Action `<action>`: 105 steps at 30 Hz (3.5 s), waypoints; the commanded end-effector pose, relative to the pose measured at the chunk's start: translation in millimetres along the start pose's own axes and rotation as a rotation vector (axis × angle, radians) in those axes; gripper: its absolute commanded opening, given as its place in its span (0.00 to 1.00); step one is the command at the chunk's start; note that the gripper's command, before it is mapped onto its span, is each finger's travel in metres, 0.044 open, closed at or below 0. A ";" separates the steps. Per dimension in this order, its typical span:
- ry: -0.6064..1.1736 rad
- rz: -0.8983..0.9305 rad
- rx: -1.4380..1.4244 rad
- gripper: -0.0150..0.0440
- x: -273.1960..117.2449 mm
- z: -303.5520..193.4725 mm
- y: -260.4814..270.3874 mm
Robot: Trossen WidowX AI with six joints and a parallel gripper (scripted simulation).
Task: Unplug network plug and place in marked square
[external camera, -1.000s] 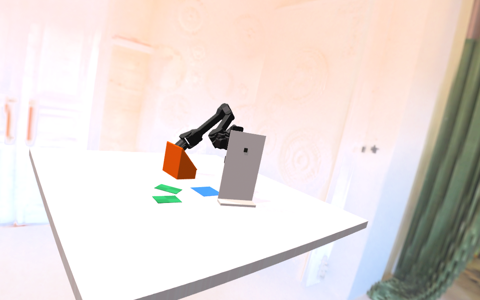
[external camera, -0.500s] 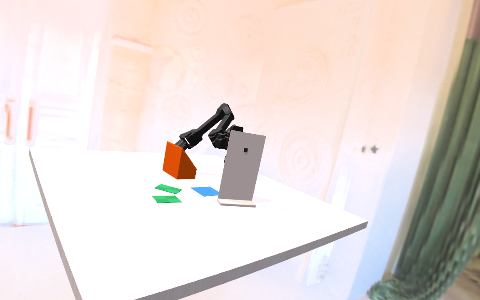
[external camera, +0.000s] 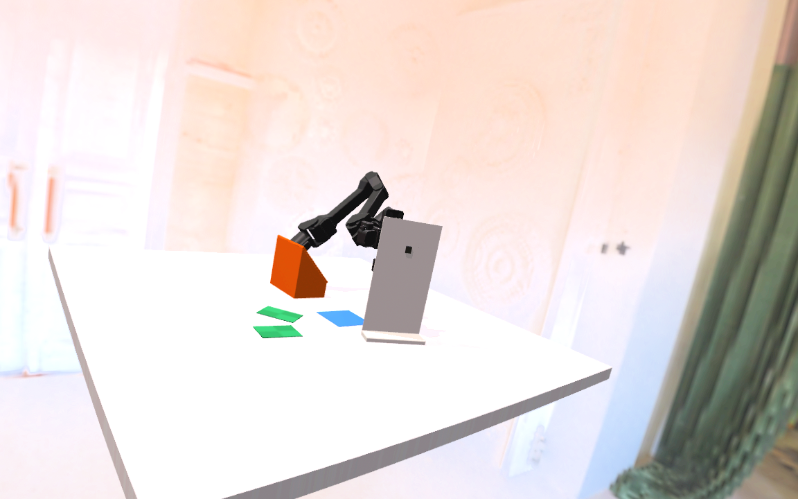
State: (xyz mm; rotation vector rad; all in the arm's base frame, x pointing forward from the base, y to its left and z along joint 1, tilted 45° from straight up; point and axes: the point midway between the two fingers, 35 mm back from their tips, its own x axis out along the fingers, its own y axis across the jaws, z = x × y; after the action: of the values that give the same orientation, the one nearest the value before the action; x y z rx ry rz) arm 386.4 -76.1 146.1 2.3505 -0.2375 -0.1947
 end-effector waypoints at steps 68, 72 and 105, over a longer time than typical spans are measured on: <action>0.000 -0.003 -0.004 0.25 -30.8 -12.0 -0.6; 0.000 -0.003 -0.004 0.25 -32.3 -12.7 -0.6; -0.001 -0.003 -0.004 0.25 -44.5 -17.6 -0.6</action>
State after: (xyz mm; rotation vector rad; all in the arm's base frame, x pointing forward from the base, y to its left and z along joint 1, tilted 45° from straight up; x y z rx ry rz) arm 348.5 -53.9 161.1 2.3461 -0.2301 -0.1943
